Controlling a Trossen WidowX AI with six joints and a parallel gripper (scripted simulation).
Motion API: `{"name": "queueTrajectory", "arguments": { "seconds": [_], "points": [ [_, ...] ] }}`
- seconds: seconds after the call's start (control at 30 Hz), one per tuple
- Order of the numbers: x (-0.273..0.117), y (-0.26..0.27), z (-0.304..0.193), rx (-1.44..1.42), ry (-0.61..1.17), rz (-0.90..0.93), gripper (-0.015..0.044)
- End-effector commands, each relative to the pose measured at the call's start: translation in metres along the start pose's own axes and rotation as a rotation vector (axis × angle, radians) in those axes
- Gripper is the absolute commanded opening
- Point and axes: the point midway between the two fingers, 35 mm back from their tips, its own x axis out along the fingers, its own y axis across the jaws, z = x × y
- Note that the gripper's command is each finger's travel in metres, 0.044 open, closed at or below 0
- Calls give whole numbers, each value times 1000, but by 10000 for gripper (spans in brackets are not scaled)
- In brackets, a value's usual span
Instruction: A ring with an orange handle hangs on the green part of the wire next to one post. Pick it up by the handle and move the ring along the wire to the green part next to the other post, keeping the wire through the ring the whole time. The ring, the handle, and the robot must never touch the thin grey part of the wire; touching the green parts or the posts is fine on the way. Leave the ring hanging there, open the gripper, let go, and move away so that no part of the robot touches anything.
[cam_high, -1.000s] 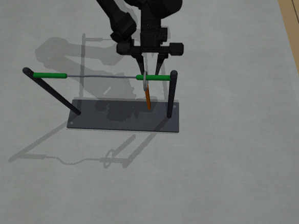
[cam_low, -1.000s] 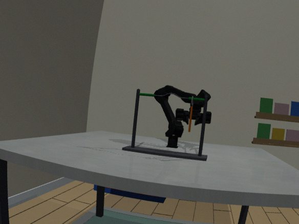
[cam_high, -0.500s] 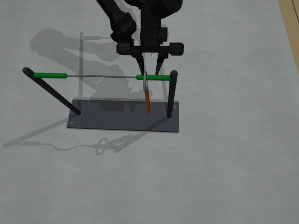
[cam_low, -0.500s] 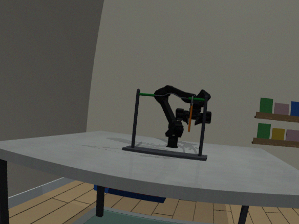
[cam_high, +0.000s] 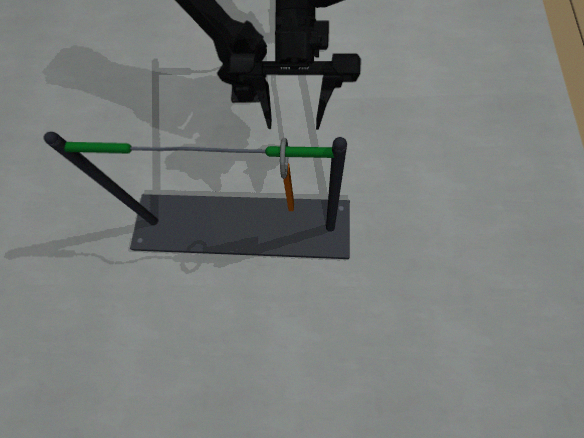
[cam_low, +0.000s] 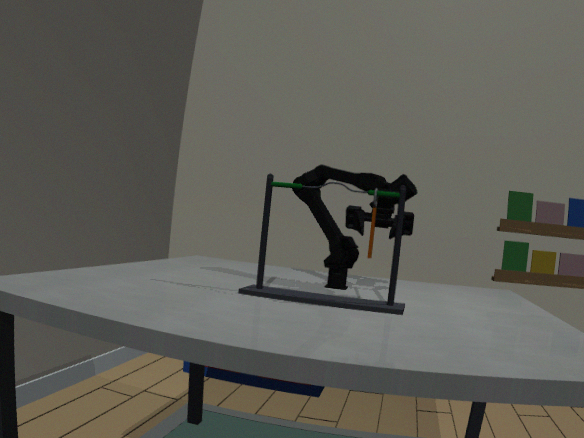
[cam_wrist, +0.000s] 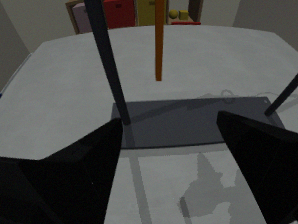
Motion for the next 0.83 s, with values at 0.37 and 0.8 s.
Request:
{"name": "queueTrajectory", "arguments": {
  "seconds": [0.37, 0.8],
  "points": [
    [-10, -2, 5, 9, -15, 1, 440],
    [-10, -2, 5, 9, -15, 1, 440]
  ]
}}
